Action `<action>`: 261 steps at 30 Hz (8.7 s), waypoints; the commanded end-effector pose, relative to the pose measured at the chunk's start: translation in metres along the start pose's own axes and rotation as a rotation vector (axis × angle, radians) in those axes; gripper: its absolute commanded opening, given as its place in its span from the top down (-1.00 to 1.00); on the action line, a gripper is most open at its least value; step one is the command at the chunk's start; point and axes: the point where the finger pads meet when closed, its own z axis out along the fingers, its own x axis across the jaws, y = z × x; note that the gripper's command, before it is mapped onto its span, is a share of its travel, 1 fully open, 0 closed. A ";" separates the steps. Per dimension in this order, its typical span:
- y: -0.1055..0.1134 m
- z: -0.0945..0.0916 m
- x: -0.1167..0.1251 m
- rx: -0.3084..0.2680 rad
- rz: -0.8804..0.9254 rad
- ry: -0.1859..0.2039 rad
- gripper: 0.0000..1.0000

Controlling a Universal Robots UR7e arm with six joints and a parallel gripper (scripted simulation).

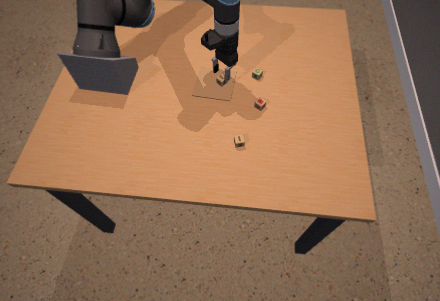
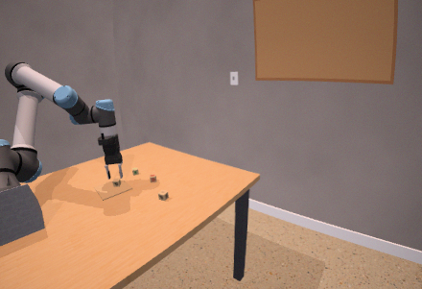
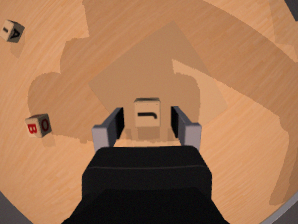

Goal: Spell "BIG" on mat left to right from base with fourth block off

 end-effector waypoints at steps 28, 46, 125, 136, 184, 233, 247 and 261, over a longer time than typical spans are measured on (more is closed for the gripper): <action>0.000 0.001 0.001 0.000 0.000 0.001 -1.00; 0.000 0.030 0.002 -0.001 0.002 0.004 -1.00; 0.000 0.037 0.000 -0.001 0.000 0.000 -0.14; 0.000 0.037 0.000 -0.001 0.000 0.000 -0.14; 0.000 -0.063 0.000 0.000 0.000 0.000 -0.14; -0.119 -0.059 -0.064 -0.001 -0.675 0.000 -0.14; -0.118 -0.056 -0.063 -0.002 -0.676 0.002 -0.14; -0.118 -0.013 -0.063 -0.003 -0.676 0.003 -0.14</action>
